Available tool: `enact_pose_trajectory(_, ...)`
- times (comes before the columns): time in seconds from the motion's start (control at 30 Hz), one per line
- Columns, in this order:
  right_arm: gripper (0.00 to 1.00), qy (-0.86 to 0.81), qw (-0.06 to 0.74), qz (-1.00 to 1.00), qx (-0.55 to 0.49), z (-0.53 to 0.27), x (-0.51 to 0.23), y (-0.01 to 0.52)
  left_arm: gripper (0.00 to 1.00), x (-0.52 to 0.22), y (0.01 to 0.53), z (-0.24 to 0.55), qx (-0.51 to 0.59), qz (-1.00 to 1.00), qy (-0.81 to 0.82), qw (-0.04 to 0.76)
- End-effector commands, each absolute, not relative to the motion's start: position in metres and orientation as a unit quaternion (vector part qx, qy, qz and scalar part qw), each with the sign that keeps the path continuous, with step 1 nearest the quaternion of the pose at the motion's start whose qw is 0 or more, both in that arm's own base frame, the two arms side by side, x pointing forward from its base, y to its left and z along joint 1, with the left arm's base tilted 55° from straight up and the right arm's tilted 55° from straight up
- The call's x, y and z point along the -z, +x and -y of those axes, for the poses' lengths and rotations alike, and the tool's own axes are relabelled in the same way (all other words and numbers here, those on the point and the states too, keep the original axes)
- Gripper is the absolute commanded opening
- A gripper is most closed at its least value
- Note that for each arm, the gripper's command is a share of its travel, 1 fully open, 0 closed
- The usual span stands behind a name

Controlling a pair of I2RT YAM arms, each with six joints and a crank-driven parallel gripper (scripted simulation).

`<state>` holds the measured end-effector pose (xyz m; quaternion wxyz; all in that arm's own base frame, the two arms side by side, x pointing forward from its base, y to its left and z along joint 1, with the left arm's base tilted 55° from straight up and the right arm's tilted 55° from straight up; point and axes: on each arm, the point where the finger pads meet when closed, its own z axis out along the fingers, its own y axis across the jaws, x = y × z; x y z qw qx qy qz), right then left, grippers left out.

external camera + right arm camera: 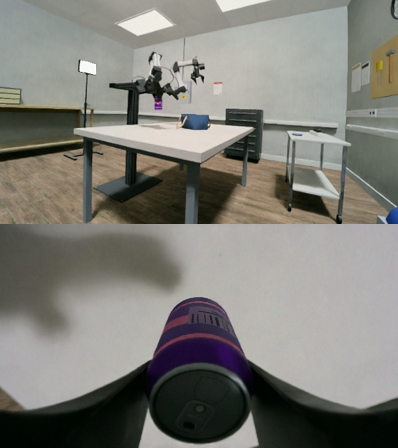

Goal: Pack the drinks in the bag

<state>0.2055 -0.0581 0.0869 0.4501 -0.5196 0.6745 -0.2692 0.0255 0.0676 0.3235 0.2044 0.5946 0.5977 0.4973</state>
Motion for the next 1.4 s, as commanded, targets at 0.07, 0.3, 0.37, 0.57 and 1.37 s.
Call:
enact_pose_trajectory(0.07,0.74,-0.481,0.43,-0.696,0.315,0.056,-0.094,0.214,1.0,-0.332,0.013,-0.062,-0.511,-0.593,0.581,0.221)
enact_pose_trajectory(0.3,0.74,-0.479,0.432,-0.695,0.317,0.041,-0.092,0.221,1.0,-0.332,0.013,-0.062,-0.511,-0.593,0.581,0.221)
enact_pose_trajectory(0.37,0.74,-0.47,0.436,-0.695,0.326,0.037,-0.099,0.223,1.0,-0.332,0.013,-0.062,-0.511,-0.593,0.581,0.221)
enact_pose_trajectory(0.57,0.74,-0.466,0.453,-0.687,0.326,0.013,-0.106,0.234,1.0,-0.332,0.013,-0.062,-0.511,-0.593,0.581,0.221)
enact_pose_trajectory(1.37,0.74,-0.51,0.454,-0.667,0.299,0.004,-0.115,0.235,1.0,-0.332,0.013,-0.062,-0.511,-0.593,0.581,0.221)
